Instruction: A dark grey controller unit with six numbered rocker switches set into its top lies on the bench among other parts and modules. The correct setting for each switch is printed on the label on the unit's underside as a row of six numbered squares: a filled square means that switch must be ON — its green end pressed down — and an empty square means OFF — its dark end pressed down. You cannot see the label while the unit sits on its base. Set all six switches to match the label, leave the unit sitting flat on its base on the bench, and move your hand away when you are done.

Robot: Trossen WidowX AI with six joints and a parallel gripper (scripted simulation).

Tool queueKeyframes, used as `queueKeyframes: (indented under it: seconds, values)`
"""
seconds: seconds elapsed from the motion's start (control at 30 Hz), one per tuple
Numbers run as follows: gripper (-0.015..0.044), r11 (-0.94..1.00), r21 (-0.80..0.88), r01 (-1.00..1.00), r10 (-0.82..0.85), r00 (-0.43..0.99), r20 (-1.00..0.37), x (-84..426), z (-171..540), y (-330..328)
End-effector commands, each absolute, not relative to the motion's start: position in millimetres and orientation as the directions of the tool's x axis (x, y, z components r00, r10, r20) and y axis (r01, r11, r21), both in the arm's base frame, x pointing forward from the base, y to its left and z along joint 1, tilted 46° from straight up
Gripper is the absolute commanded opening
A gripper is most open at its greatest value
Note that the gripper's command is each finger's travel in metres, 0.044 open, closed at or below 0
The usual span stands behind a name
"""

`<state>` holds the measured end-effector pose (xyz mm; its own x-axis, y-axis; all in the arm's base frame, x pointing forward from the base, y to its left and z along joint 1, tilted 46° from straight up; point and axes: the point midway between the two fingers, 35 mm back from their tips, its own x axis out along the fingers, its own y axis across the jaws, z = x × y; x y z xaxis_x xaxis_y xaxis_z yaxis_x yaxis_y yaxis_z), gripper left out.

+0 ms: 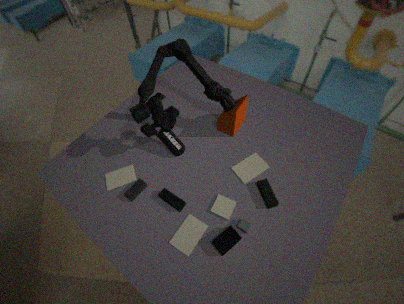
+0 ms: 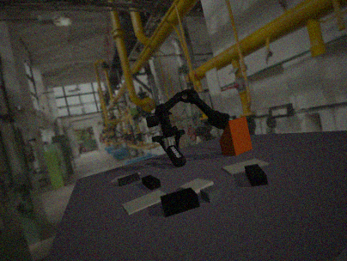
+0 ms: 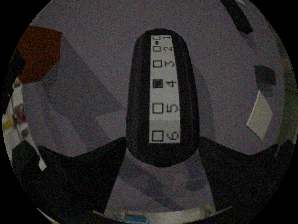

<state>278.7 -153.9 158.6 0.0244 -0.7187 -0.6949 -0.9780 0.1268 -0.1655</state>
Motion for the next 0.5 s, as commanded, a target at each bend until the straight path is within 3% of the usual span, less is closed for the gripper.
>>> queueKeyframes:
  seconds: [0.0,0.47]
  values:
    - [0.0336,0.123,-0.175,-0.977,-0.717,0.035,-0.696,282,161,-148]
    - [0.0336,0.123,-0.175,-0.977,-0.716,0.034,-0.697,283,160,-136]
